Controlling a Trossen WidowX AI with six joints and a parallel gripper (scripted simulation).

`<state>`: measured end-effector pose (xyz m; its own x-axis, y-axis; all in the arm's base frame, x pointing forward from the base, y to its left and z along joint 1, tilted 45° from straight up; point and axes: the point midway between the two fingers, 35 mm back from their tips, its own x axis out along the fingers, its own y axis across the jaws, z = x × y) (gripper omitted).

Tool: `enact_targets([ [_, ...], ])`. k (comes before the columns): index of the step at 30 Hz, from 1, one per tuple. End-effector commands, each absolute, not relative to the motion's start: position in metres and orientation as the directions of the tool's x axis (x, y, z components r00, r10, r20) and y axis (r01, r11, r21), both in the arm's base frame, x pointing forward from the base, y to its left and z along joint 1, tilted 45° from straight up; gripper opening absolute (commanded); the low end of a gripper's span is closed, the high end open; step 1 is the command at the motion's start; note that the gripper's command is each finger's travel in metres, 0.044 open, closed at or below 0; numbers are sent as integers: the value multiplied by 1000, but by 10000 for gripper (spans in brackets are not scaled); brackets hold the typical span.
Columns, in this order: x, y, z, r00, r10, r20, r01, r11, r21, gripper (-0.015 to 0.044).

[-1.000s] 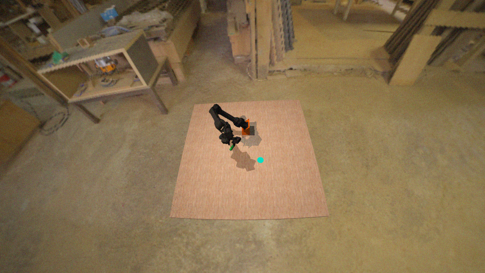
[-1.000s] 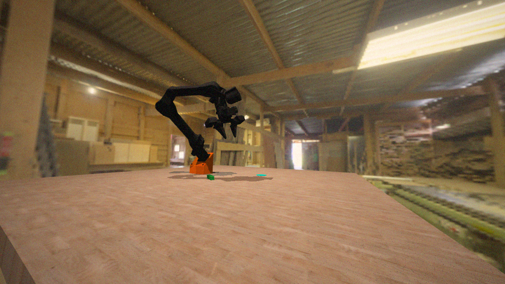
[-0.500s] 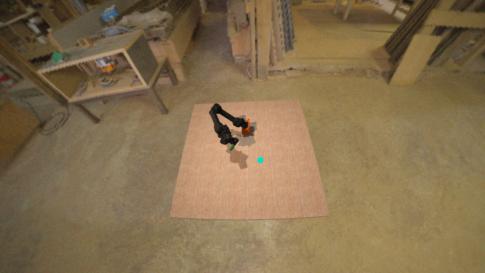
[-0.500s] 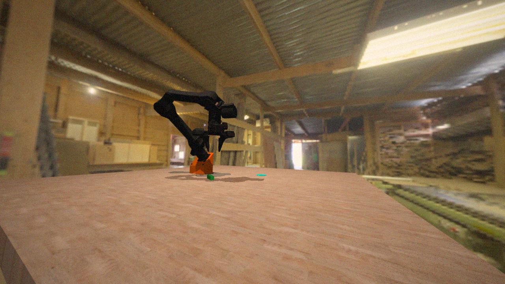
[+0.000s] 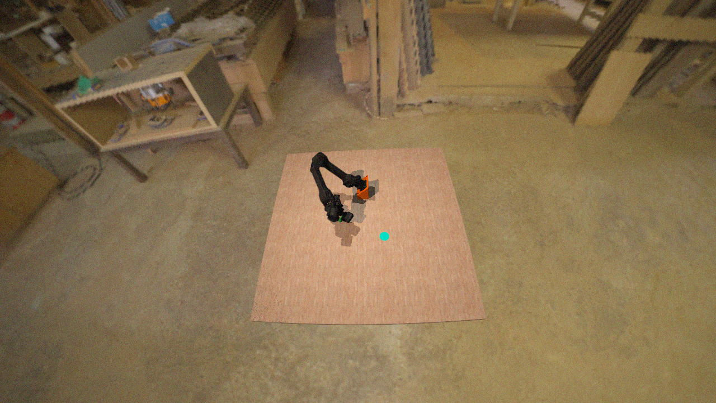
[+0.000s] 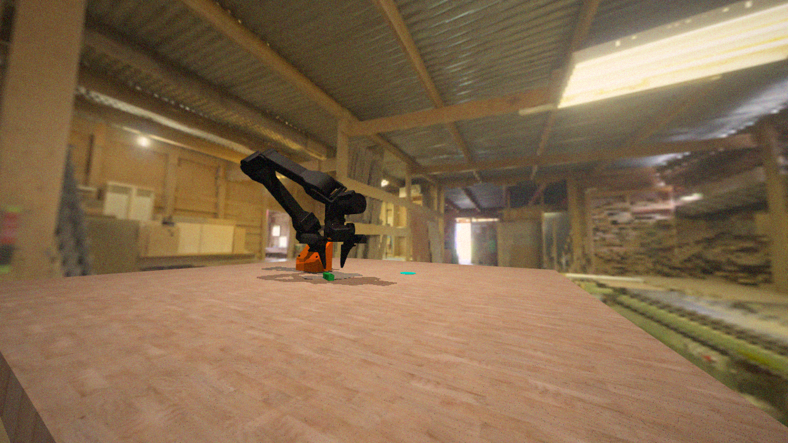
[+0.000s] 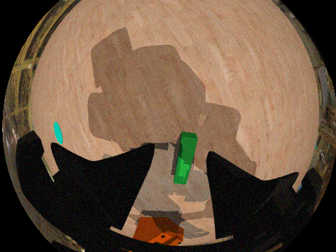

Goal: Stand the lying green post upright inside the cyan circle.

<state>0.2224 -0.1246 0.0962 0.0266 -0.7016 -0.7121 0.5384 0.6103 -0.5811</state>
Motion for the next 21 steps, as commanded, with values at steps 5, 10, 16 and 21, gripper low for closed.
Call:
enact_targets([
  [5, 215, -146, 79, 22, -715, -699, 532, 600, -597, 233],
  [10, 215, -146, 79, 22, -715, -699, 532, 600, -597, 101],
  [16, 215, -146, 79, 22, -715, -699, 532, 600, -597, 23],
  [21, 218, -138, 85, 22, -710, -704, 532, 604, -593, 23],
])
